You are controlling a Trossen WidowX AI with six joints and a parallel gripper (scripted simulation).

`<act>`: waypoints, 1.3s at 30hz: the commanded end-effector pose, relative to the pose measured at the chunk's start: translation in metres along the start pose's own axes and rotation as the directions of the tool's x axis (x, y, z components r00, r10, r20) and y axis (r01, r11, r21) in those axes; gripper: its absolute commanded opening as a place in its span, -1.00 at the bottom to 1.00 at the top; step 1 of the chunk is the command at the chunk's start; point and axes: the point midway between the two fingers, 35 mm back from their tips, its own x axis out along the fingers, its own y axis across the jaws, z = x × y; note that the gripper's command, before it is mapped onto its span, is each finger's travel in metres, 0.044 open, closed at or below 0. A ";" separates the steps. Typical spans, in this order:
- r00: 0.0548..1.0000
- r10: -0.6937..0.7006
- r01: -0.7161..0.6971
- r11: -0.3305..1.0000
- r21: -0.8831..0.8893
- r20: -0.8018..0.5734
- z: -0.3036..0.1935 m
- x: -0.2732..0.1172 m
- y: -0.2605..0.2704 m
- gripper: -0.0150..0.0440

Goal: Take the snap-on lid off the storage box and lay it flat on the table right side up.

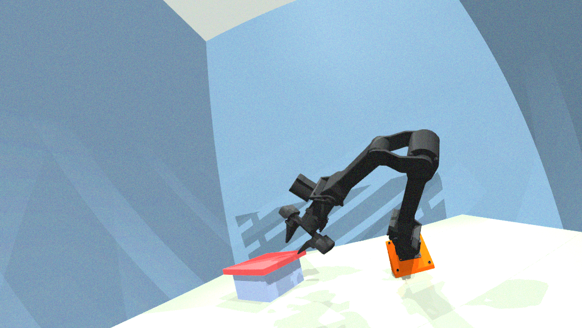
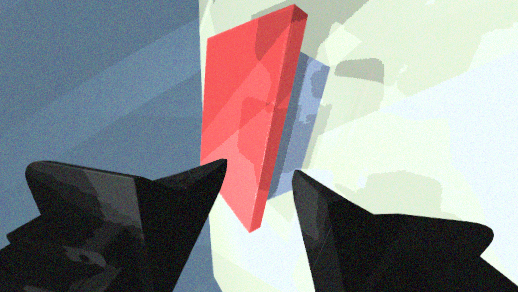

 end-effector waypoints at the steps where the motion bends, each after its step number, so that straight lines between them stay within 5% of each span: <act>1: 1.000 -0.008 0.008 1.000 0.012 0.009 0.003 0.008 -0.001 0.31; 37: 1.000 -0.004 0.004 1.000 0.013 0.004 0.002 0.063 -0.003 0.31; 39: 1.000 -0.004 0.004 1.000 0.013 0.004 0.002 0.063 -0.003 0.13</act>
